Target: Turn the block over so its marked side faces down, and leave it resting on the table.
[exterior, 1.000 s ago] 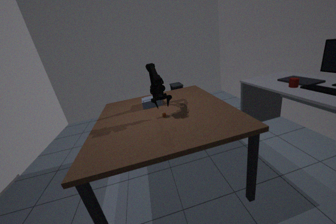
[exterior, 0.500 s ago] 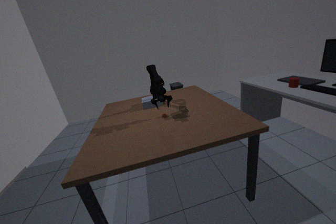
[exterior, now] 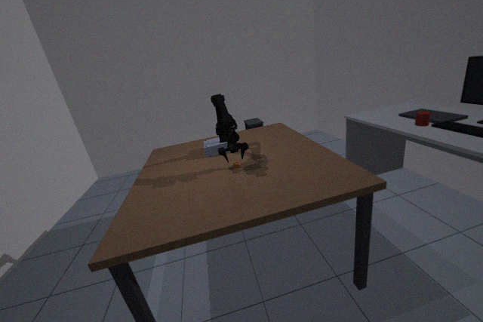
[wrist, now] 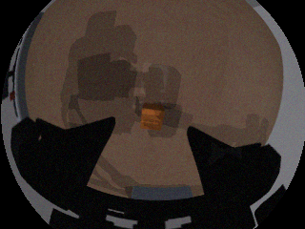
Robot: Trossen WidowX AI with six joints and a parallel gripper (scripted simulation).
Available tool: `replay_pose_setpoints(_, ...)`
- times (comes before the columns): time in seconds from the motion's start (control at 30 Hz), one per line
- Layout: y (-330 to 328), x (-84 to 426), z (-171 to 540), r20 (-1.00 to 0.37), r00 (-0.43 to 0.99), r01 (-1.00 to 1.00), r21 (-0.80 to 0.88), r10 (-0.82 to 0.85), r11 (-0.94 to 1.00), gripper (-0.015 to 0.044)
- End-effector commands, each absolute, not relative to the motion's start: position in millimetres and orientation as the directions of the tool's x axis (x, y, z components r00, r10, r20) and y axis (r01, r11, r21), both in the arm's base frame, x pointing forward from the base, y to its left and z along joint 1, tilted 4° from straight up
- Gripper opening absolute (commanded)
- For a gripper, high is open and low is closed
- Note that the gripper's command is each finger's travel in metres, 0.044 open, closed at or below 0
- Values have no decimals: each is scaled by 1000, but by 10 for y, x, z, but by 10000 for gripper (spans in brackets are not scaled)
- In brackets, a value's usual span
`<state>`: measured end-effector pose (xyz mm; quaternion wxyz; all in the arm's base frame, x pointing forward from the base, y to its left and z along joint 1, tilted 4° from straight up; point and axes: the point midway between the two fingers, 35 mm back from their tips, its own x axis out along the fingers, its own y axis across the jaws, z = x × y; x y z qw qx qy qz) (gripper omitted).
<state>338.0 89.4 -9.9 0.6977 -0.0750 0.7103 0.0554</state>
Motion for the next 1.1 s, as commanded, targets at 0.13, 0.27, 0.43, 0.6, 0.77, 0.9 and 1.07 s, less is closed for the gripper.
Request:
replay_pose_setpoints(0.13,887,3364,-237,-999,-21,-188,-23,-28,982,440)
replay_pose_setpoints(0.27,885,3363,-303,-999,-21,-188,-23,-28,982,440)
replay_pose_setpoints(0.43,882,3359,-385,-999,-21,-188,-23,-28,982,440)
replay_pose_setpoints(0.6,880,3354,-455,-999,-22,-188,-23,-28,982,440)
replay_pose_setpoints(0.77,879,3354,-457,-999,-22,-188,-23,-28,982,335)
replay_pose_setpoints(0.9,879,3354,-457,-999,-22,-188,-23,-28,982,230)
replay_pose_setpoints(1.07,879,3354,-457,-999,-22,-188,-23,-28,982,118)
